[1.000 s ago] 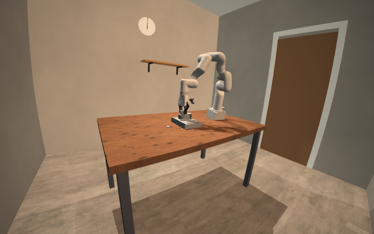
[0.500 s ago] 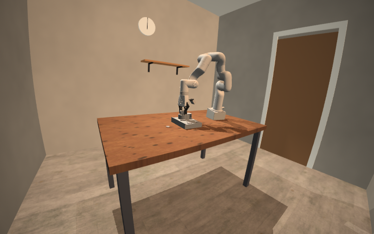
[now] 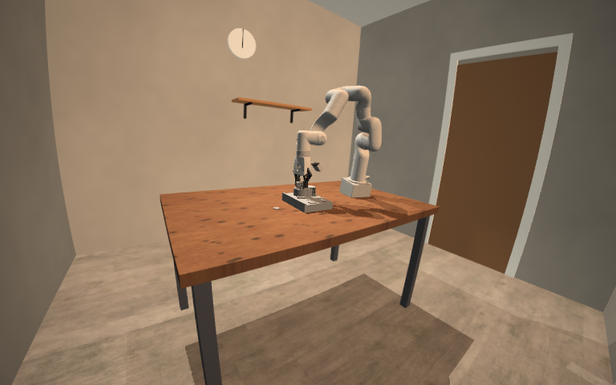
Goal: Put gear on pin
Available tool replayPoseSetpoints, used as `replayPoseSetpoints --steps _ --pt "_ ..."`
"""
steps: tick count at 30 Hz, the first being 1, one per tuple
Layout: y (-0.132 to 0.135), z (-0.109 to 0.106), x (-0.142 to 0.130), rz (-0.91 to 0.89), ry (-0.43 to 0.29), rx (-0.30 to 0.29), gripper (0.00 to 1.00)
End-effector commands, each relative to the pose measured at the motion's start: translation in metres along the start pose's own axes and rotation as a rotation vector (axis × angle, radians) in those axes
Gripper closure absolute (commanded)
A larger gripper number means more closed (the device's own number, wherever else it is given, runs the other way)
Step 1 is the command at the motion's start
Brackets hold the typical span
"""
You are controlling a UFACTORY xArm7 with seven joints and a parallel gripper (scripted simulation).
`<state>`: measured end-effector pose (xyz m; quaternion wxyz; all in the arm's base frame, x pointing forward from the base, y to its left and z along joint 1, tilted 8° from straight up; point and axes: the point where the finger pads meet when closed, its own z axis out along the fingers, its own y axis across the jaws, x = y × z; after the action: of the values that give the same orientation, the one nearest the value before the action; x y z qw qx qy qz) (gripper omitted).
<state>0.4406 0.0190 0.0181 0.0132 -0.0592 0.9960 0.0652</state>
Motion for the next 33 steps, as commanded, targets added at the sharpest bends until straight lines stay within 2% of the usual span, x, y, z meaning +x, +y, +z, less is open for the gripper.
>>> replayPoseSetpoints --steps 1,5,6,33 --pt "-0.0004 -0.0016 -0.0018 0.000 -0.005 0.001 1.00" --pt "-0.0004 -0.0016 -0.0018 0.000 -0.005 0.001 1.00" --pt "-0.0004 -0.0016 -0.0018 0.000 -0.005 0.001 0.00" --pt "-0.0004 -0.0016 -0.0018 0.000 -0.005 0.001 0.00"
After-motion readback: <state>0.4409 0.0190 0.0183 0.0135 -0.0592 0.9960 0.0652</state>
